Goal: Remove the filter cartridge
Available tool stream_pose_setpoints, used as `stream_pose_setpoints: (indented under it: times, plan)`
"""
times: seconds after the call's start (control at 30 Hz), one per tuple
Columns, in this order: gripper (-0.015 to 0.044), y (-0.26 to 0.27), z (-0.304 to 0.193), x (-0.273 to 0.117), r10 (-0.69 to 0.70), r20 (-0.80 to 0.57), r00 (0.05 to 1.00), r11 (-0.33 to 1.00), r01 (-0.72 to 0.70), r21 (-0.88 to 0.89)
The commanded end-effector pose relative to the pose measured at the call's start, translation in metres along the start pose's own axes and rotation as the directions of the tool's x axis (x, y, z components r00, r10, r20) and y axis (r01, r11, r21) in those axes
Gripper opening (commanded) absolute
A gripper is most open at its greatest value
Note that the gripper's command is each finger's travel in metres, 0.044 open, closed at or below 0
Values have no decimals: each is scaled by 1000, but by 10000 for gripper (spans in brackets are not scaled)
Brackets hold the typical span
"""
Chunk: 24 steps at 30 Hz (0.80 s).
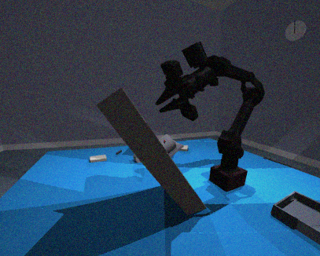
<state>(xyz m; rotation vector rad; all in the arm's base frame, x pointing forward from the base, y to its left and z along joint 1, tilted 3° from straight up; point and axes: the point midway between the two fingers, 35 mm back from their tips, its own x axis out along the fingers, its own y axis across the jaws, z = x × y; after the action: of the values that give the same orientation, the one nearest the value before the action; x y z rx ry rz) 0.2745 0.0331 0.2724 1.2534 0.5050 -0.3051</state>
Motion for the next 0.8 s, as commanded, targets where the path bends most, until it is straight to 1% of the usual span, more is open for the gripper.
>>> stream_pose_setpoints:
  times: [0.0, 0.23, 0.33, 0.37, 0.43, 0.53, 0.6, 0.67, 0.77]
  plan:
    - [128, 4, 1, 0, -16, -2, 1000, 1000, 16, 2]
    - [312, 54, 12, -36, -3, -1, 1000, 1000, 3, 0]
    - [391, 64, 15, -44, 0, 0, 1000, 1000, 0, 0]
    - [365, 63, 14, -44, -6, -2, 1000, 1000, 6, -16]
    - [312, 51, 10, -37, -50, -14, 999, 988, 47, -150]
    - [305, 24, -1, -24, -150, -41, 988, 887, 116, -447]
    - [305, 5, -7, -18, -217, -57, 974, 770, 135, -624]
    - [305, -14, -13, -12, -283, -72, 956, 621, 126, -774]
    - [305, -43, -22, -6, -380, -90, 921, 359, 57, -932]
